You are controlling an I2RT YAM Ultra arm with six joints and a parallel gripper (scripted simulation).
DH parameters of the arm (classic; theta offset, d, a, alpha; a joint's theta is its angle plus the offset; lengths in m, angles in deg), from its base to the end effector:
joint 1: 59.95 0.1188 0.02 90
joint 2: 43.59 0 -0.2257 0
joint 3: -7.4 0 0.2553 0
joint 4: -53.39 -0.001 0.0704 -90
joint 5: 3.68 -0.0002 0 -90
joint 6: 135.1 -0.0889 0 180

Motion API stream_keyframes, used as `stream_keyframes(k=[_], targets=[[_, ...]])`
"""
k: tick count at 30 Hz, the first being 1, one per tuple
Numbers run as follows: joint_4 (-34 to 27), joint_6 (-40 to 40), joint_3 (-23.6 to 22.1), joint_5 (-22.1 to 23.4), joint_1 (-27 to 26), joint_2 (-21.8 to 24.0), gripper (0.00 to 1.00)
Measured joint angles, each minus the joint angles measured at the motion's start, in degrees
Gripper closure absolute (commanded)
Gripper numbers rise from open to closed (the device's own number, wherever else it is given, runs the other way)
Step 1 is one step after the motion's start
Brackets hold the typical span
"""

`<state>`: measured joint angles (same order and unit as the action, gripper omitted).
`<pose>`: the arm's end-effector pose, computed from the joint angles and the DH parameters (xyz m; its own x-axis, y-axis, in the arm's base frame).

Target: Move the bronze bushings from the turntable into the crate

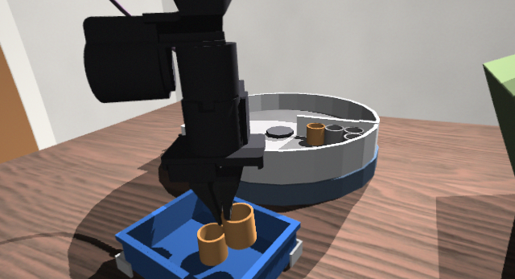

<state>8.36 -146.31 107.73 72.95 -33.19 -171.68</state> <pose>0.3940 0.1768 0.0276 -0.2040 0.9660 -0.1592 0.9099 0.2470 0.3332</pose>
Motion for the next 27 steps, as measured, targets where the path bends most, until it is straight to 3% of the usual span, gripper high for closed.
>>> stream_keyframes(k=[27], targets=[[2.21,0.39,0.04,0.07,-0.39,-2.25,1.0]])
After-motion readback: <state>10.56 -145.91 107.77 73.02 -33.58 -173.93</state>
